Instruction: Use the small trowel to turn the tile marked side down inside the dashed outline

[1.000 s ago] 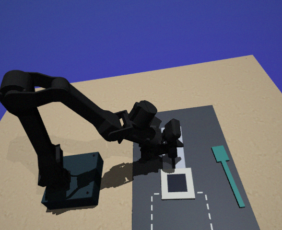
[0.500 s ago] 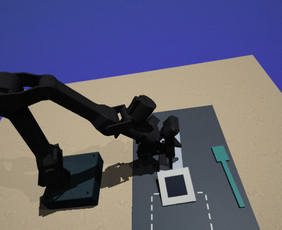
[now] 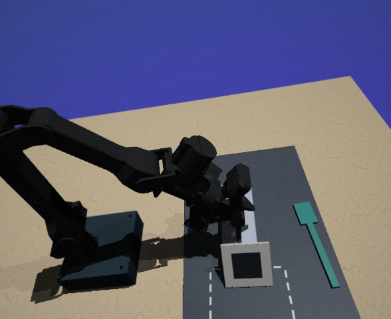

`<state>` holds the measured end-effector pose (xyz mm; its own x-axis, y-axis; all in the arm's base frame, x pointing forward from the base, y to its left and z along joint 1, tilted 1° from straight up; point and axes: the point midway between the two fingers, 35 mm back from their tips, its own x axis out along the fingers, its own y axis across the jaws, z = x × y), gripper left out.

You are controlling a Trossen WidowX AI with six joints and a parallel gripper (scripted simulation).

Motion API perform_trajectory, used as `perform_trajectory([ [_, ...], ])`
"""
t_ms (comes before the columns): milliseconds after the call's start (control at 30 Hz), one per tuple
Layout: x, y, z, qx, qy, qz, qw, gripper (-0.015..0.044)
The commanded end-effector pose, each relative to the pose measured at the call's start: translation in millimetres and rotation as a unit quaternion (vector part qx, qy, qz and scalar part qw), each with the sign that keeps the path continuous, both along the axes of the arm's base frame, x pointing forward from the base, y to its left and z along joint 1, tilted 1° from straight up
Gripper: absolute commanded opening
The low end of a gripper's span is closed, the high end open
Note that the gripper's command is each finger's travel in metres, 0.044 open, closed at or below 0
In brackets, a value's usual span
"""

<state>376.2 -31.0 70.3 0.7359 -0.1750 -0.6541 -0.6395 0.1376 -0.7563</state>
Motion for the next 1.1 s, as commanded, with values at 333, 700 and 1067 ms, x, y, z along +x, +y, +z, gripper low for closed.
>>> perform_trajectory([
  [333, -5, -39, 6, -0.004, -0.012, 0.000, 1.000, 0.0000],
  [700, 2, -15, 18, -0.002, -0.011, -0.001, 1.000, 0.0000],
  [1067, 8, 21, 36, -0.001, -0.013, 0.000, 1.000, 0.0000],
])
